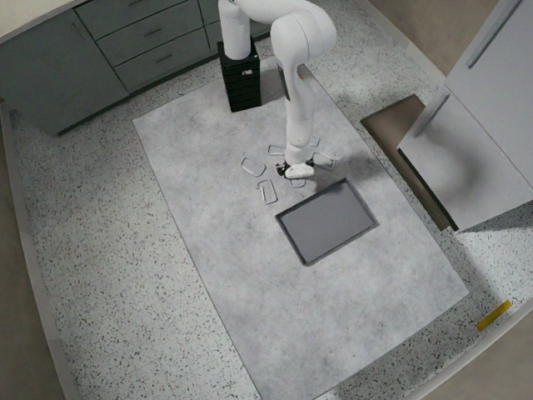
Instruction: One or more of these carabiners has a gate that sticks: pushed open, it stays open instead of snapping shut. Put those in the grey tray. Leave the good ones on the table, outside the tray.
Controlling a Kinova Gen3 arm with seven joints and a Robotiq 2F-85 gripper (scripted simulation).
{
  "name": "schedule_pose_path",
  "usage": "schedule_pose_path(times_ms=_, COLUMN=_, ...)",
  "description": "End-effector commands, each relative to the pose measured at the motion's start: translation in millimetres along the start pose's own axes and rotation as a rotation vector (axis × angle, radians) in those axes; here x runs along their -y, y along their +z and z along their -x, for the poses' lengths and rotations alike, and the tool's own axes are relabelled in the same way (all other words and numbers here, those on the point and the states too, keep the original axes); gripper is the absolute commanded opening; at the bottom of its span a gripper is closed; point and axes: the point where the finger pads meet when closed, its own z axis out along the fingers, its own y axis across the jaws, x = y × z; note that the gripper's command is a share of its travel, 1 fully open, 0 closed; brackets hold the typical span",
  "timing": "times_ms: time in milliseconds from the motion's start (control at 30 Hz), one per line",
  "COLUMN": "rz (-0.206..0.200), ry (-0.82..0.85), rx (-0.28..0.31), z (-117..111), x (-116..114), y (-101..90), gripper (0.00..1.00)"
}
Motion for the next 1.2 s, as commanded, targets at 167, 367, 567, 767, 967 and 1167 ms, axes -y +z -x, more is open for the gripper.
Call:
schedule_pose_path(times_ms=167, rz=0.0, ry=0.0, rx=-0.001, z=-0.4, x=0.0, y=-0.2, gripper=0.59)
schedule_pose_path(times_ms=367, rz=0.0, ry=0.0, rx=-0.001, z=-0.8, x=0.2, y=-0.6, gripper=0.59)
schedule_pose_path(times_ms=567, rz=0.0, ry=0.0, rx=-0.001, z=-0.8, x=0.2, y=-0.6, gripper=0.59)
schedule_pose_path(times_ms=767, rz=0.0, ry=0.0, rx=-0.001, z=-0.8, x=0.2, y=-0.6, gripper=0.59)
schedule_pose_path(times_ms=967, rz=0.0, ry=0.0, rx=-0.002, z=-0.8, x=0.2, y=-0.6, gripper=0.57)
schedule_pose_path(times_ms=1167, rz=0.0, ry=0.0, rx=-0.002, z=-0.8, x=0.2, y=-0.6, gripper=0.57)
